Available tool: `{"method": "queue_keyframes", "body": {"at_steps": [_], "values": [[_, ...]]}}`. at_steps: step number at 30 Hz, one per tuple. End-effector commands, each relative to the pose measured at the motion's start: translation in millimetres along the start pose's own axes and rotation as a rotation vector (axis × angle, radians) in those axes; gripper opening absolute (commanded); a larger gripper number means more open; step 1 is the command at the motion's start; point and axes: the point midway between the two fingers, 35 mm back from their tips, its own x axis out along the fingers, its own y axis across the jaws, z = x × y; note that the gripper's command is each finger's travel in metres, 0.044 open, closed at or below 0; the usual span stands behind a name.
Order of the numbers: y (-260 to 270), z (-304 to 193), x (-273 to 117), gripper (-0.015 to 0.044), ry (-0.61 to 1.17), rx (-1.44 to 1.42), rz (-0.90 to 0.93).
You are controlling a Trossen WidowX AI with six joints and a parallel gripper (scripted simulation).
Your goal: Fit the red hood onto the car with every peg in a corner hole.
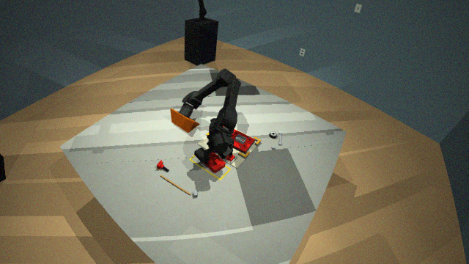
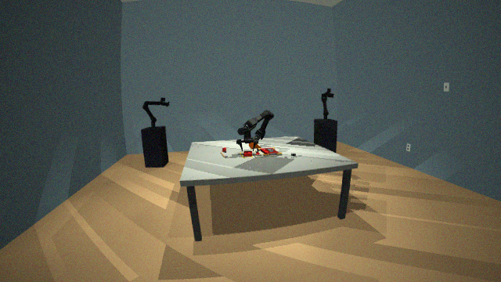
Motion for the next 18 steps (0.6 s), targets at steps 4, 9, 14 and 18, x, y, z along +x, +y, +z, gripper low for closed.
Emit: {"method": "queue_keyframes", "body": {"at_steps": [4,9,14,18], "values": [[0.4,-0.4,3.6,0.0440,-0.001,0.004,0.005],[0.4,-0.3,5.9,0.0440,-0.001,0.004,0.005],[0.4,-0.3,8.4,0.0440,-0.001,0.004,0.005],[0.4,-0.3,10.4,0.0440,-0.001,0.004,0.005]]}}
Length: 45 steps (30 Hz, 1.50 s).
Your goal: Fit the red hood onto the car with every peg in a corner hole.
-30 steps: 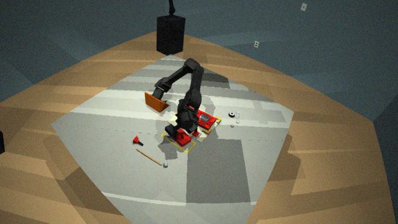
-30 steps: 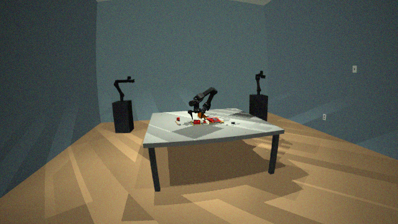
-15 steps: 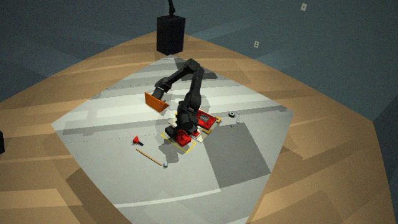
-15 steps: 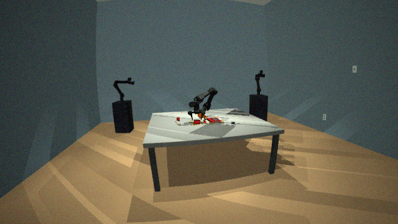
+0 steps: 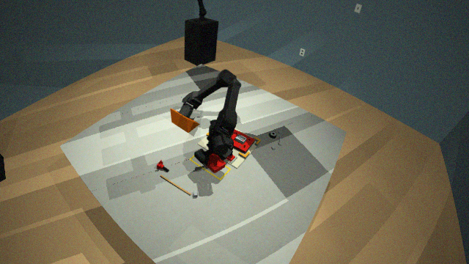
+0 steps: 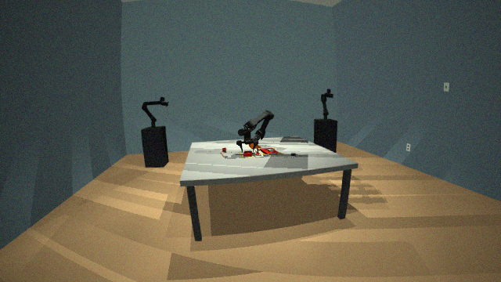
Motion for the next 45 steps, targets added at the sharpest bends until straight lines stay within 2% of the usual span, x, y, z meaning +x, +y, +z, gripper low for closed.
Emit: {"method": "queue_keyframes", "body": {"at_steps": [1,26,30,39,45], "values": [[0,0,2,0.0440,-0.003,0.003,0.004],[1,0,15,0.0440,-0.002,0.003,0.005],[0,0,13,0.0335,0.000,0.000,0.001],[0,0,13,0.0275,0.000,0.000,0.001],[0,0,8,0.0117,0.000,0.000,0.001]]}}
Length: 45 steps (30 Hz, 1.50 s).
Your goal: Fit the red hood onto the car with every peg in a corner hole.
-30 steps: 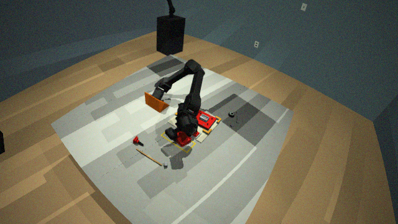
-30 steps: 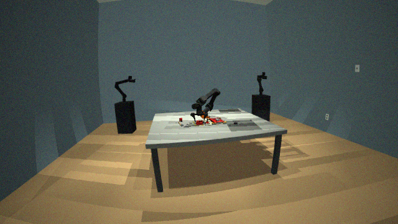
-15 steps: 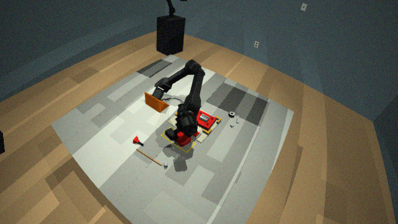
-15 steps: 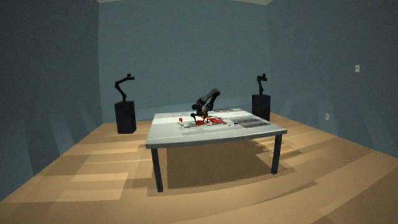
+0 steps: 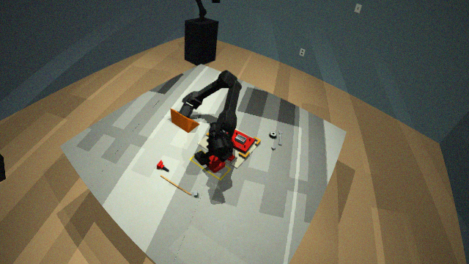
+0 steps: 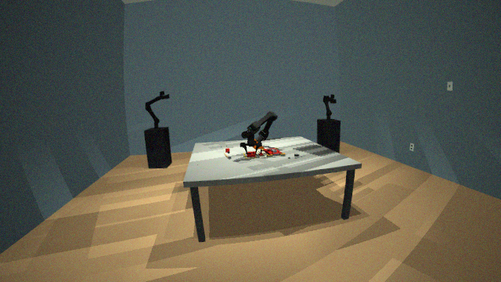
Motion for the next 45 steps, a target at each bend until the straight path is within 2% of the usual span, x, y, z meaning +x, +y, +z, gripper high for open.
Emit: {"method": "queue_keyframes", "body": {"at_steps": [1,5,32,39,45], "values": [[-1,1,-6,0.0091,-0.004,-0.003,-0.002],[-1,1,-13,0.0000,-0.004,-0.003,-0.003],[-1,0,-93,0.0000,-0.003,-0.002,-0.006],[3,0,-93,0.0000,0.000,-0.004,-0.002],[34,3,-96,0.0000,-0.002,-0.045,-0.007]]}}
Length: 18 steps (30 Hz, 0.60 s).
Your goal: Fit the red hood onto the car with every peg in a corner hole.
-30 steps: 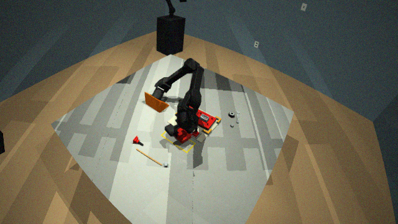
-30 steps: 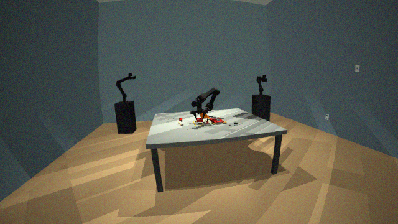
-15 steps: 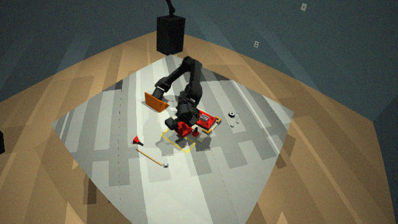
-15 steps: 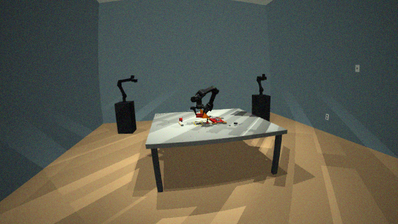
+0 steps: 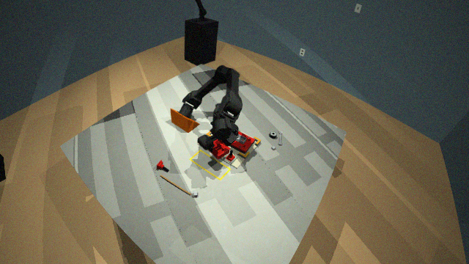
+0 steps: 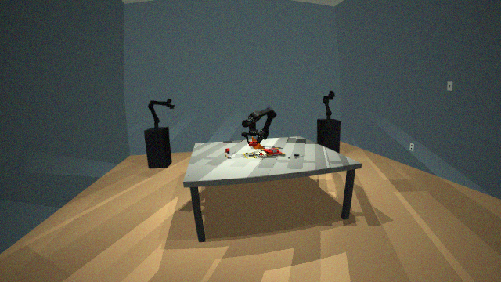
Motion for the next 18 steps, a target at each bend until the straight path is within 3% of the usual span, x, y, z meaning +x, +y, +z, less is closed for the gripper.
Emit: {"method": "queue_keyframes", "body": {"at_steps": [1,18], "values": [[23,3,-5,0.0000,-0.010,-0.032,-0.005],[112,-2,-8,0.0000,-0.013,-0.158,-0.006]]}}
